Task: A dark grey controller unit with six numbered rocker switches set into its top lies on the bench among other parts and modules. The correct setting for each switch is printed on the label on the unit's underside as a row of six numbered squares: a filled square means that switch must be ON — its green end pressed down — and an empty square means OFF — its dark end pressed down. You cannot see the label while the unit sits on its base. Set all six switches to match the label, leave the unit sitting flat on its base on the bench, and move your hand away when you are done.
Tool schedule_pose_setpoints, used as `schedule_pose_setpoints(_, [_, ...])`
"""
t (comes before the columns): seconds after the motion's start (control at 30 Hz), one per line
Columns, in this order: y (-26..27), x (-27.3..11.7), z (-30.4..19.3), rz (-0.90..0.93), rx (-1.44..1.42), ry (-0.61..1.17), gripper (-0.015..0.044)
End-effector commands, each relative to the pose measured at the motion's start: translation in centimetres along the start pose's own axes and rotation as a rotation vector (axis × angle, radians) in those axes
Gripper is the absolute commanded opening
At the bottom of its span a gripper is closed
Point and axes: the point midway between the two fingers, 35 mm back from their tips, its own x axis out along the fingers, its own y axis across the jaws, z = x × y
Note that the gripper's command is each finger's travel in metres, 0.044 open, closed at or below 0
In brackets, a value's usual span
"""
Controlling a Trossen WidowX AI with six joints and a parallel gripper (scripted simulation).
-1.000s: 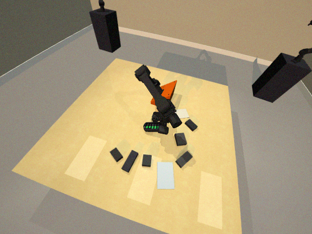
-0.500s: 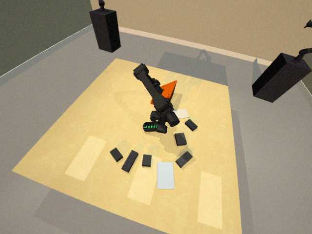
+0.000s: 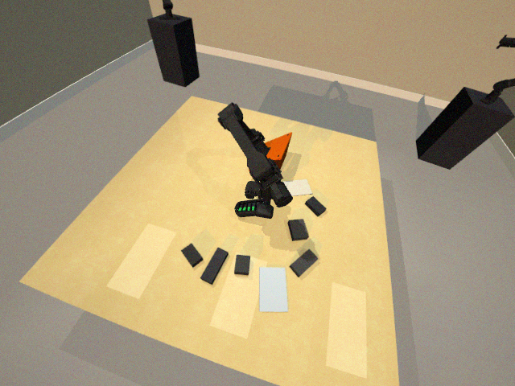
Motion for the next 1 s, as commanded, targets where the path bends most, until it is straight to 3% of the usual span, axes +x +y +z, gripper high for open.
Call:
schedule_pose_setpoints(0.0, [0.0,-0.5,0.5,0.006,0.000,0.006,0.0336])
schedule_pose_setpoints(0.97, [0.0,-1.7,2.5,0.006,0.000,0.064,0.0336])
